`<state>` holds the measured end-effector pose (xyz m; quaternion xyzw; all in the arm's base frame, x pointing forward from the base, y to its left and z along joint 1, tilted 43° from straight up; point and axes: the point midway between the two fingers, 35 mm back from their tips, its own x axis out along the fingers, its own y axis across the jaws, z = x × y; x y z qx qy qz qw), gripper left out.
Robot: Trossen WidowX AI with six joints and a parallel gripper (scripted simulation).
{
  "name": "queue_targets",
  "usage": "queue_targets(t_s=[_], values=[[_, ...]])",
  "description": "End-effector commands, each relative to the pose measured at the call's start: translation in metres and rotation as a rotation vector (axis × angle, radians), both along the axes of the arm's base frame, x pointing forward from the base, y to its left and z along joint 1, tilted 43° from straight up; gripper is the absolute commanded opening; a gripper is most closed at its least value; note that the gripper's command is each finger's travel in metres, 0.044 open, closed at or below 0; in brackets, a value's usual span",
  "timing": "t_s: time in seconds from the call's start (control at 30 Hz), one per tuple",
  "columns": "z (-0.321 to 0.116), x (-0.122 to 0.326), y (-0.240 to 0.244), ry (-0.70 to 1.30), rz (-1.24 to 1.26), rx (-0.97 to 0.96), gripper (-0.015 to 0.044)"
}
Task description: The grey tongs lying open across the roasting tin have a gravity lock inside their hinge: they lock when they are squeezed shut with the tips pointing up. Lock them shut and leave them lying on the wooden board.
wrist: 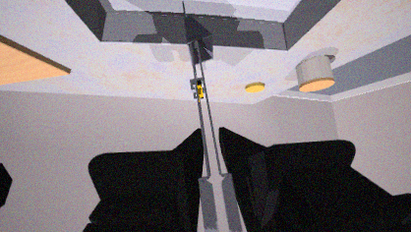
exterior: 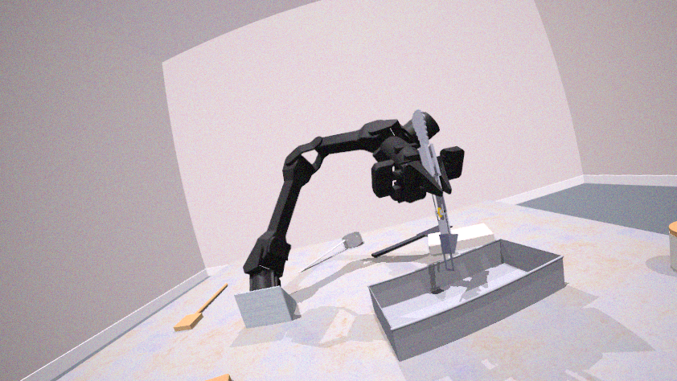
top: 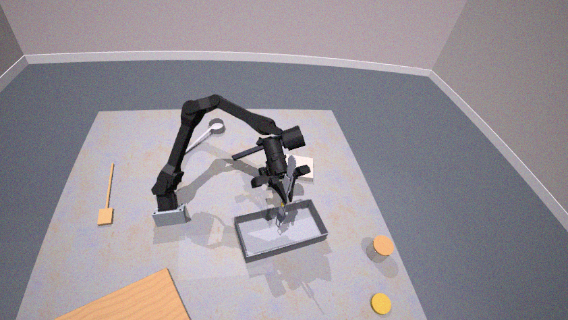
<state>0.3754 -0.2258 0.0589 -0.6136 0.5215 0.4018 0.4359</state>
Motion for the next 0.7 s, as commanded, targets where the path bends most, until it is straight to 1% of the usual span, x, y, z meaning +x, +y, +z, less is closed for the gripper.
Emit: queue_targets(t_s=[0.0, 0.13, 0.67], values=[[0.0140, -0.0008, -0.0009, -0.032, -0.017, -0.118, -0.0150], [0.0192, -0.0015, 0.0008, -0.047, -0.023, -0.179, -0.0150], [0.0192, -0.0015, 0.0008, -0.047, -0.023, -0.179, -0.0150]])
